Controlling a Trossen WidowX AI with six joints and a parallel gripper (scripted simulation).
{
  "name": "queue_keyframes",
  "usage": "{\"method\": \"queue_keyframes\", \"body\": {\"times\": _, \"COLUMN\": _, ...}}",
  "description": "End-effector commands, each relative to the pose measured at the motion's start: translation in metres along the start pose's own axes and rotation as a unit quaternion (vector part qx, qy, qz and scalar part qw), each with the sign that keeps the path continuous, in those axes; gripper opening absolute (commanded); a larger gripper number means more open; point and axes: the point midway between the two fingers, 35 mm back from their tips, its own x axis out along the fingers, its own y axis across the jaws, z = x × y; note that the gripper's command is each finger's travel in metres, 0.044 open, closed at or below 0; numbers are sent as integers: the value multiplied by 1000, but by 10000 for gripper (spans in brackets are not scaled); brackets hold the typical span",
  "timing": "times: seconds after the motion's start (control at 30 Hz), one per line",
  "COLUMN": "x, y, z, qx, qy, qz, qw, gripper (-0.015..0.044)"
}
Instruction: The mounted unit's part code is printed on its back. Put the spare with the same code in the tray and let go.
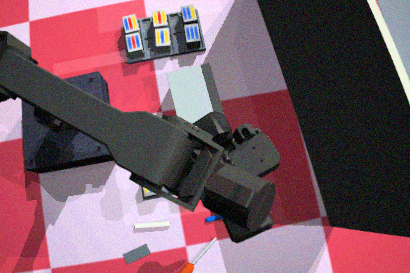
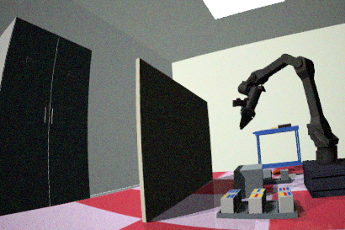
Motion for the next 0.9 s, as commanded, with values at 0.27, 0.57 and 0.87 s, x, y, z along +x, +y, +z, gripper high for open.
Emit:
{"method": "queue_keyframes", "body": {"times": 0.27, "x": 56, "y": 161, "z": 60, "qx": 82, "qy": 214, "qz": 91, "qw": 969, "gripper": 440}}
{"method": "queue_keyframes", "body": {"times": 0.57, "x": 60, "y": 190, "z": 63, "qx": 87, "qy": 253, "qz": 82, "qw": 960, "gripper": 440}}
{"method": "queue_keyframes", "body": {"times": 0.87, "x": 60, "y": 190, "z": 63, "qx": 87, "qy": 253, "qz": 82, "qw": 960, "gripper": 440}}
